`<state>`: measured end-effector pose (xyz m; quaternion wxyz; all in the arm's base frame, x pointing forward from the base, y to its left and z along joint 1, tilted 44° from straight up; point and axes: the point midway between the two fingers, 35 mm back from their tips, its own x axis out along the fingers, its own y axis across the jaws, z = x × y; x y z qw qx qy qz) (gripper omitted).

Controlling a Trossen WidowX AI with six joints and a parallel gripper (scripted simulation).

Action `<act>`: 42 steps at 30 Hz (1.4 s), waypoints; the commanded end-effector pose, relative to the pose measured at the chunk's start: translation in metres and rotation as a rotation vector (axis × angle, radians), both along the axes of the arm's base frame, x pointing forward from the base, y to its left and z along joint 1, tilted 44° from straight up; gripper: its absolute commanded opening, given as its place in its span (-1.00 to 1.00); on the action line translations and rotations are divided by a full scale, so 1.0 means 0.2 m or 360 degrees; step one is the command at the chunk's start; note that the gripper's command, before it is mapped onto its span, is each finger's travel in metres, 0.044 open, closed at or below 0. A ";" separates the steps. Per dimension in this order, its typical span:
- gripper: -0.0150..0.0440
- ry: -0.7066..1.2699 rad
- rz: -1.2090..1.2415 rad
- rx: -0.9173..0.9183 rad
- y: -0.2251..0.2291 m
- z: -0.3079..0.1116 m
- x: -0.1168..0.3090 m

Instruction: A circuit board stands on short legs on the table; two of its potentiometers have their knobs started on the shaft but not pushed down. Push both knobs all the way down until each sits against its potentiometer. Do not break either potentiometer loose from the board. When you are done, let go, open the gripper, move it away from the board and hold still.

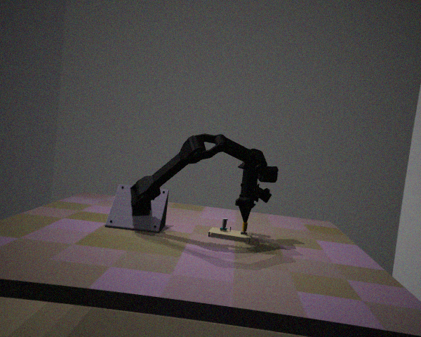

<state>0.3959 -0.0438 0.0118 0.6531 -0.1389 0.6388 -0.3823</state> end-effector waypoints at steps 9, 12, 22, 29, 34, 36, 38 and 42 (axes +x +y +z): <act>-0.49 -0.0003 -0.0019 -0.0005 0.04 0.05 0.01; -0.49 -0.0003 -0.0019 -0.0005 0.05 0.07 0.01; 0.22 0.0010 -0.0020 -0.0012 0.03 0.05 0.01; 0.84 0.0009 -0.0014 0.0007 0.19 0.11 -0.28; 1.00 0.0012 -0.0014 0.0011 0.27 0.14 -0.57; 1.00 0.0013 -0.0015 0.0009 0.28 0.15 -0.69; 1.00 0.0015 -0.0017 0.0004 0.29 0.15 -0.82; 1.00 0.0016 -0.0019 0.0000 0.29 0.15 -0.91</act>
